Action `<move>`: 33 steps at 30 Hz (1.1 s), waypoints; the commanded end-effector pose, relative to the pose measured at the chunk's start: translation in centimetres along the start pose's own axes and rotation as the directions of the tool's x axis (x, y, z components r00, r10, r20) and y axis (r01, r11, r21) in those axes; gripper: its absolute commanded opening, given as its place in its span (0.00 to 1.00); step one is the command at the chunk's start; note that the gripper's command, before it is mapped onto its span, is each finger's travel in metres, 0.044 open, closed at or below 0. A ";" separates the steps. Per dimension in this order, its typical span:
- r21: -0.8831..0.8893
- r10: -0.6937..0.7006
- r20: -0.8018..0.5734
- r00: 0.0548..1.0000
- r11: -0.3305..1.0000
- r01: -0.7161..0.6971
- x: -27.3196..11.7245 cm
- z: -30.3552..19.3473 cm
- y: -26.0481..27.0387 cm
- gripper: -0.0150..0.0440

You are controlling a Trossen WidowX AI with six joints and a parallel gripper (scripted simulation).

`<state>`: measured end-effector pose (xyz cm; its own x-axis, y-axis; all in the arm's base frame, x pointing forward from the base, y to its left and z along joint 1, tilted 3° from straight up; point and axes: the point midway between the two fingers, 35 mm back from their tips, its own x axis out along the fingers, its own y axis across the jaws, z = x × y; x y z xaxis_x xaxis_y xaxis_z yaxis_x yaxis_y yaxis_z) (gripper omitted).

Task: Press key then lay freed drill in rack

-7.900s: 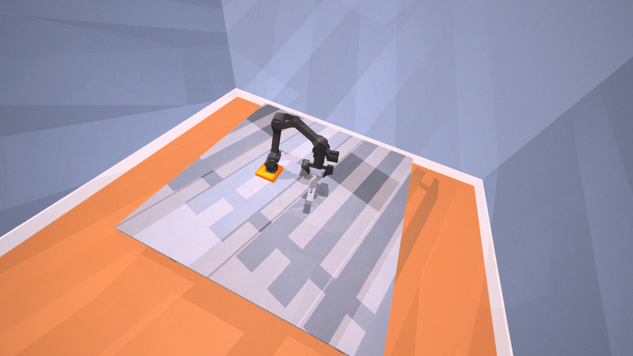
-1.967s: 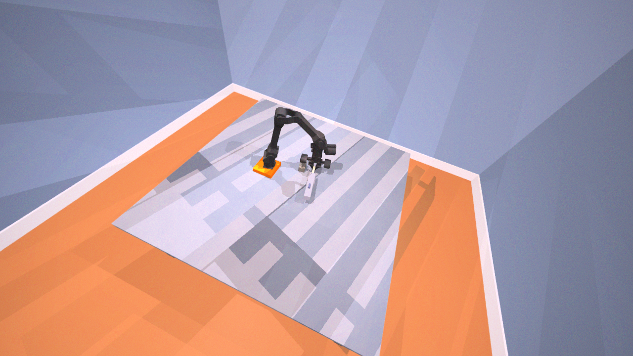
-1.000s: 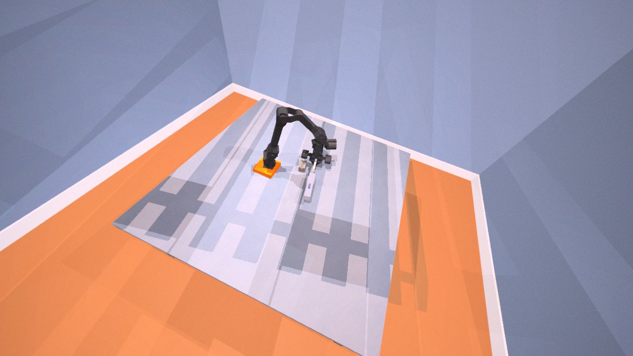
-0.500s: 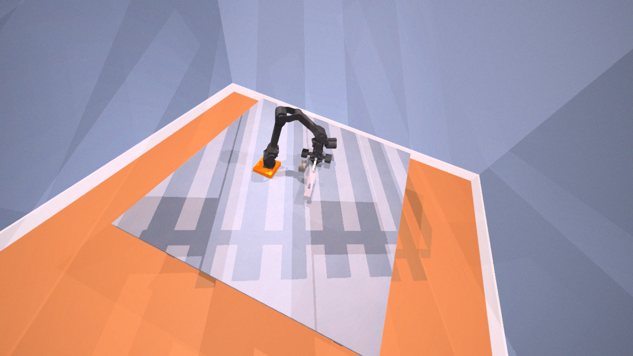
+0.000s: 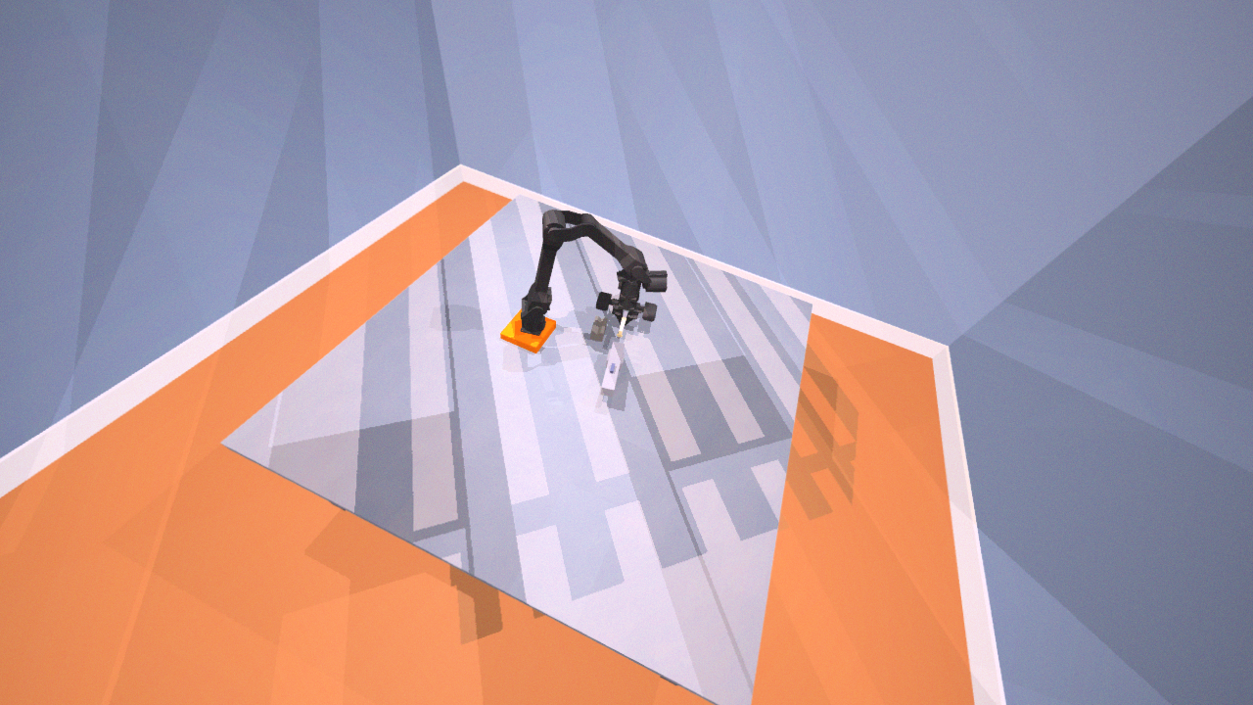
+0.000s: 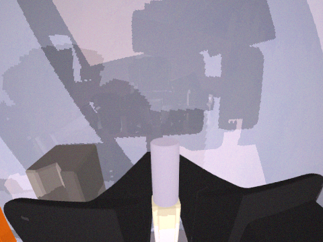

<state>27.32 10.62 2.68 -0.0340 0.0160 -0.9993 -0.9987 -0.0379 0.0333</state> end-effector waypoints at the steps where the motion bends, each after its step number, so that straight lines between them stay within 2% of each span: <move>1: -0.004 -0.002 0.002 1.000 1.000 0.002 -0.3 0.0 0.0 0.25; 33: -0.004 -0.002 0.002 1.000 1.000 0.002 -2.2 0.0 0.4 0.25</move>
<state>27.32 10.51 4.83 -0.0311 0.0172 -0.9994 -0.9988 -0.0386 0.0304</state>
